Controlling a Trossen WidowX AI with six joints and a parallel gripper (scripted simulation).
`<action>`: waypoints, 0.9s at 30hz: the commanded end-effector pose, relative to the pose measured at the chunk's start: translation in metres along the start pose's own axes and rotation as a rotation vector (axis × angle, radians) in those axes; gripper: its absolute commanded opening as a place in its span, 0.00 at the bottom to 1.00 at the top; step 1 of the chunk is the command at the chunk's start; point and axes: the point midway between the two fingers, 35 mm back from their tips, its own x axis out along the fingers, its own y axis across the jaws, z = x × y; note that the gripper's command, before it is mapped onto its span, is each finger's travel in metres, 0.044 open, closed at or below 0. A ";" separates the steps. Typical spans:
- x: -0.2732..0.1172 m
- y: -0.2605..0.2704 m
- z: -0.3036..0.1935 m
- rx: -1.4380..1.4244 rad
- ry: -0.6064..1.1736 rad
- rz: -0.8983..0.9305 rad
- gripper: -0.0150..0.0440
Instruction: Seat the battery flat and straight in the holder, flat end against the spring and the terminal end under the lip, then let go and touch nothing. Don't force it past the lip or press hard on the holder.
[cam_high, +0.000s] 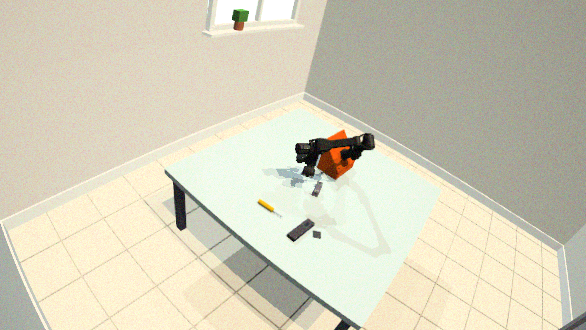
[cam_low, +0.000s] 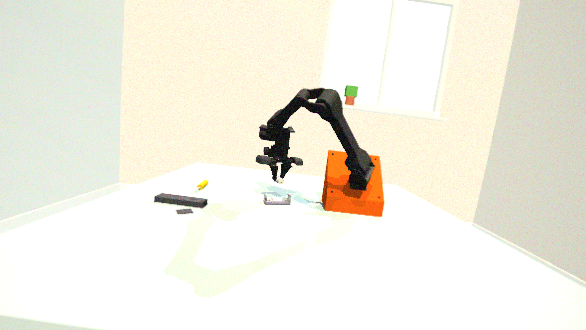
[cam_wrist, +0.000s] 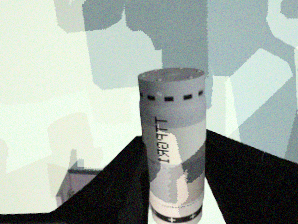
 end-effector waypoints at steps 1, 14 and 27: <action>-0.002 0.005 -0.012 -0.196 0.004 0.001 0.39; -0.010 0.021 -0.050 -0.904 0.004 0.003 0.39; -0.014 0.029 -0.078 -1.421 0.001 0.003 0.39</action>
